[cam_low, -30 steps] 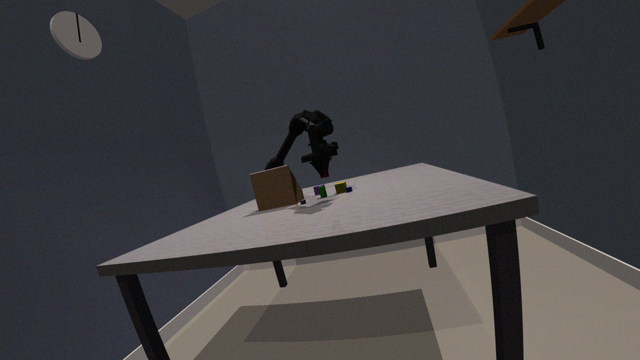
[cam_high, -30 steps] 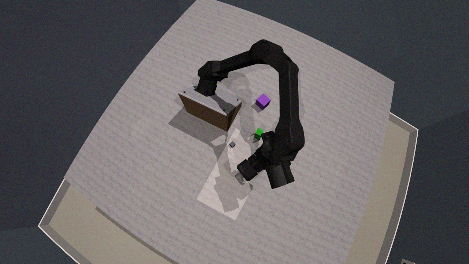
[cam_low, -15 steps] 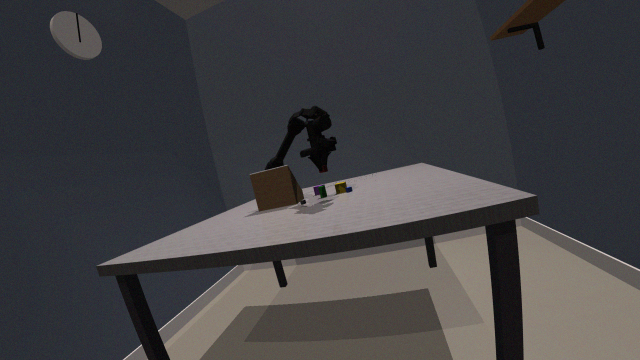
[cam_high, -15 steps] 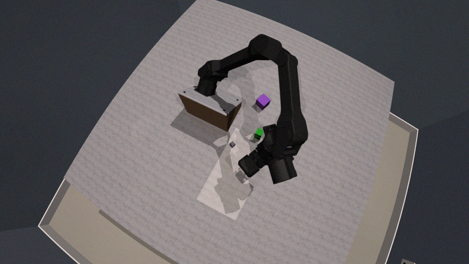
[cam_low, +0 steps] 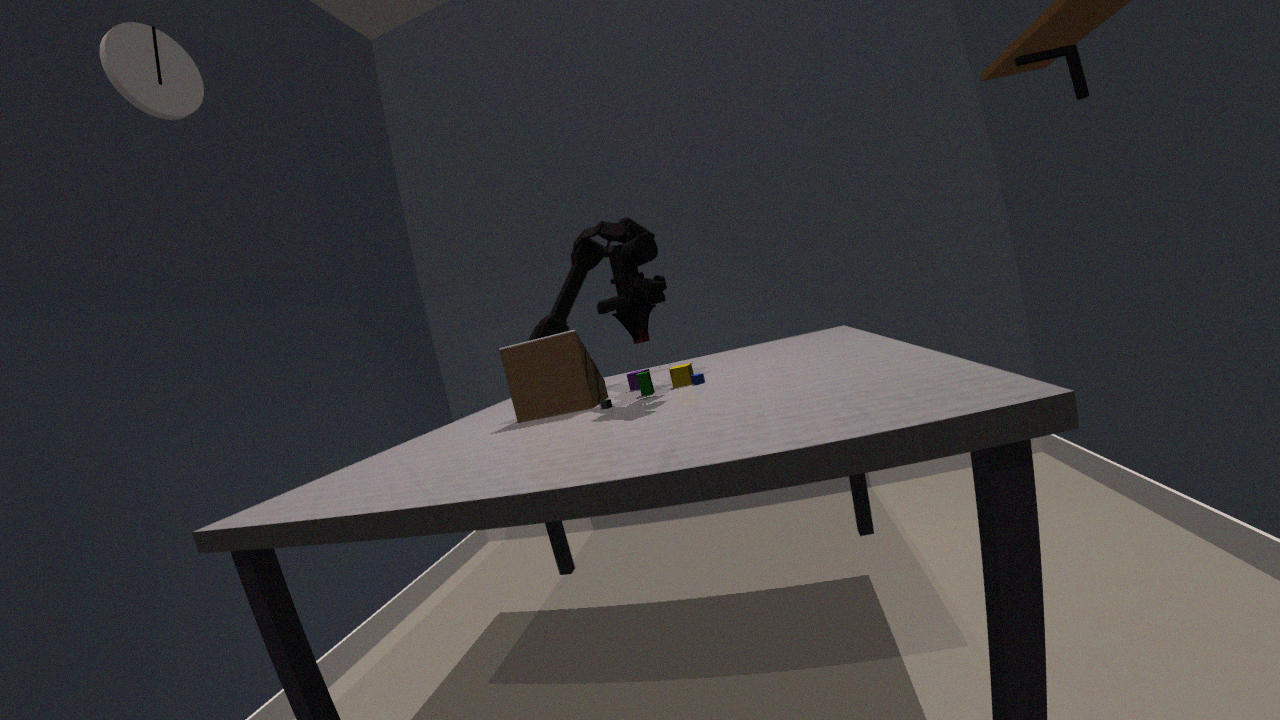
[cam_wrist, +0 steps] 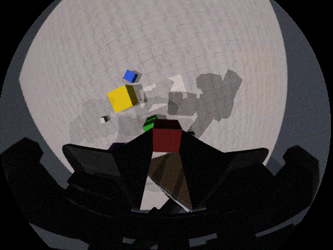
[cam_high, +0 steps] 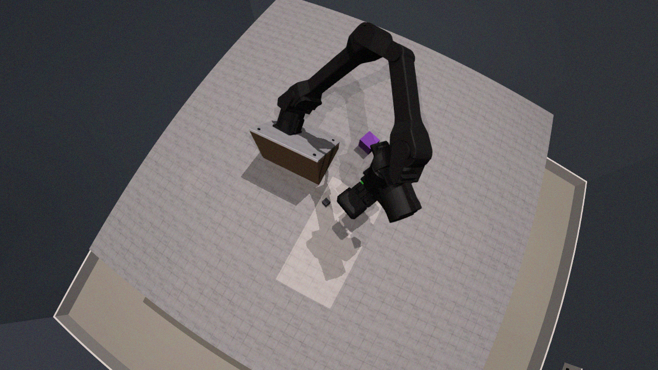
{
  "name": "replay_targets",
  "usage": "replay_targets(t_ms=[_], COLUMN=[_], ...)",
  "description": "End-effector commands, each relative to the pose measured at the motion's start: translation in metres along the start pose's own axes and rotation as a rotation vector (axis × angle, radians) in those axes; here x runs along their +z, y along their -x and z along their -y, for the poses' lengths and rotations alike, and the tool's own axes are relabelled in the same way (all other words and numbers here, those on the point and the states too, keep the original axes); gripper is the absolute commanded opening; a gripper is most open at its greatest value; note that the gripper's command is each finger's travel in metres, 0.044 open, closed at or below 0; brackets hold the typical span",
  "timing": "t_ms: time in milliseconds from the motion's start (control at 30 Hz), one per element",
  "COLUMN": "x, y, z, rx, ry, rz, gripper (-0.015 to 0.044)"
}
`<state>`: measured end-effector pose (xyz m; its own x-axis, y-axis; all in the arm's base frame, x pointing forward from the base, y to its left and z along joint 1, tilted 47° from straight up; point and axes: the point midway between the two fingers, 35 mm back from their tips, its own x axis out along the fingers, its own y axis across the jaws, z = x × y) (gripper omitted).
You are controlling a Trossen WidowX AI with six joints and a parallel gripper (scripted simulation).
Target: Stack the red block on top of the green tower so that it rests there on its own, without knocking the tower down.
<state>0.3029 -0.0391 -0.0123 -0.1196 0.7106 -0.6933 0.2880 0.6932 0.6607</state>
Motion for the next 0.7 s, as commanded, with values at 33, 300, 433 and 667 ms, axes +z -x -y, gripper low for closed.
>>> replay_targets(t_ms=[33, 300, 433, 667], x=[-0.019, -0.039, -0.039, -0.039], y=[-0.003, -0.006, -0.019, -0.043], z=[-0.014, -0.031, -0.031, -0.031], rx=[0.006, 0.008, 0.007, 0.009], ry=[-0.005, -0.006, -0.006, -0.005], rz=[-0.002, -0.003, -0.003, -0.004], gripper=[0.0, 0.0, 0.0, 0.0])
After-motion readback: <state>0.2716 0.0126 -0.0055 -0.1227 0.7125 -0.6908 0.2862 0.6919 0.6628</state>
